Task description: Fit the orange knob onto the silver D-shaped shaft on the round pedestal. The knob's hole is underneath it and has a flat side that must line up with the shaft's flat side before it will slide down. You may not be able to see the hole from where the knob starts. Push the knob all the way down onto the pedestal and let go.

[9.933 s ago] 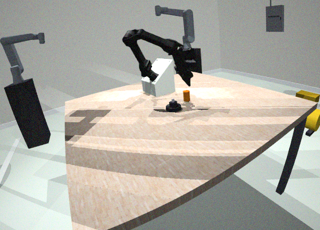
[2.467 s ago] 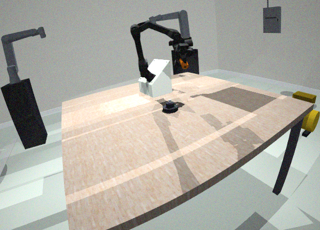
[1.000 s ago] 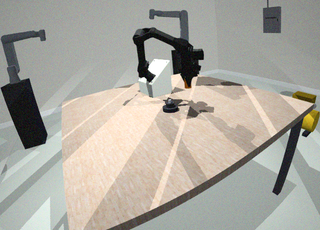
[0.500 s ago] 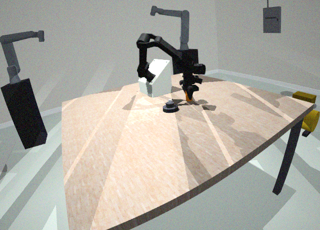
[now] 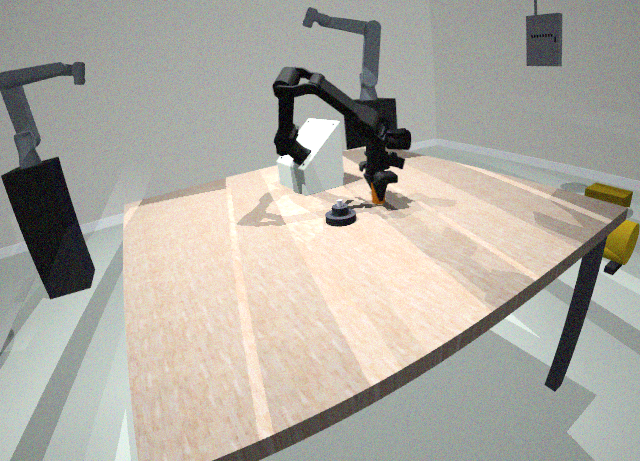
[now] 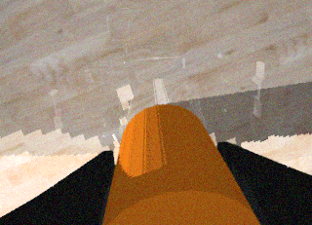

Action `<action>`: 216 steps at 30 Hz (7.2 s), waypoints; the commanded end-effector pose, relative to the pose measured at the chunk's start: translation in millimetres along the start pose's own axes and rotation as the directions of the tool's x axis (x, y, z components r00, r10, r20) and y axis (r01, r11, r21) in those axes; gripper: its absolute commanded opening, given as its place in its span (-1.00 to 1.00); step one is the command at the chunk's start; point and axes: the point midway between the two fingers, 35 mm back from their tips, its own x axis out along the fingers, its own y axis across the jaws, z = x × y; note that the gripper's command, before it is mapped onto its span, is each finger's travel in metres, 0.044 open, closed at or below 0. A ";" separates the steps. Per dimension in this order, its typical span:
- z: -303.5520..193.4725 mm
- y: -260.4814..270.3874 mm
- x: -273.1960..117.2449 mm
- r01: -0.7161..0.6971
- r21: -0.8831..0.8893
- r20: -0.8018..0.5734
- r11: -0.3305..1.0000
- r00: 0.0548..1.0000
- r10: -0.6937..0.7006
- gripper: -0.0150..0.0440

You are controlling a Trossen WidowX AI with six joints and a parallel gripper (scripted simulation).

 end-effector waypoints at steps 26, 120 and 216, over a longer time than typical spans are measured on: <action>1.1 0.3 -81.4 0.003 -0.003 0.003 1.000 1.000 -0.003 1.00; 6.1 -9.2 -64.8 0.007 0.021 0.019 1.000 1.000 -0.008 -0.49; -143.4 -95.5 -69.7 0.006 -0.001 -0.006 1.000 1.000 -0.007 -0.49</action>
